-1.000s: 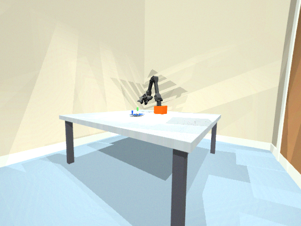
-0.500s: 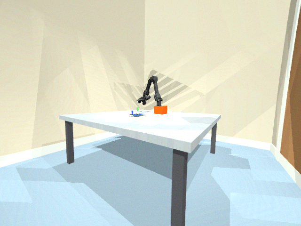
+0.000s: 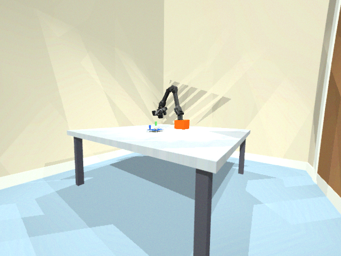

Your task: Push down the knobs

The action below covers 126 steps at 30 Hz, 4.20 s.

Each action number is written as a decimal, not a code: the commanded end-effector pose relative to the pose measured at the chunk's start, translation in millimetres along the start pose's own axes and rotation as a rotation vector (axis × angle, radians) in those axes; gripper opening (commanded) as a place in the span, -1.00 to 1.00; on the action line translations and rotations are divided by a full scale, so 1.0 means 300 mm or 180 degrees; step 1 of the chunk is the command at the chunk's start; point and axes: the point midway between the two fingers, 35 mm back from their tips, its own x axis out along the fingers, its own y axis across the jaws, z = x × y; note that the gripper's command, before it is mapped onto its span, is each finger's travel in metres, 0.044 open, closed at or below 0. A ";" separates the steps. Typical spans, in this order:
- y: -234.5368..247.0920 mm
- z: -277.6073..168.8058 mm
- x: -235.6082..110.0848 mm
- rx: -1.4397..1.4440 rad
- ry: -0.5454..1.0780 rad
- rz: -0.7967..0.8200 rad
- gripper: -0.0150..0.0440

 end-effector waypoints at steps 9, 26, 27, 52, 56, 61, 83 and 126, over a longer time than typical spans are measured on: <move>-0.027 -0.010 0.099 -0.1019 -0.0360 -0.0565 -0.49; -0.067 -0.011 0.214 -0.2121 -0.0753 -0.1271 -0.49; -0.071 -0.013 0.221 -0.2213 -0.0763 -0.1322 -0.49; -0.169 -0.067 0.388 -0.4401 -0.0759 -0.2592 -0.49; -0.186 -0.078 0.414 -0.4773 -0.0706 -0.2811 -0.49; -0.207 -0.094 0.445 -0.5206 -0.0631 -0.3060 -0.49; -0.319 -0.167 0.573 -0.7147 -0.0011 -0.4146 -0.49; -0.578 -0.295 0.735 -0.9766 0.2013 -0.6452 -0.49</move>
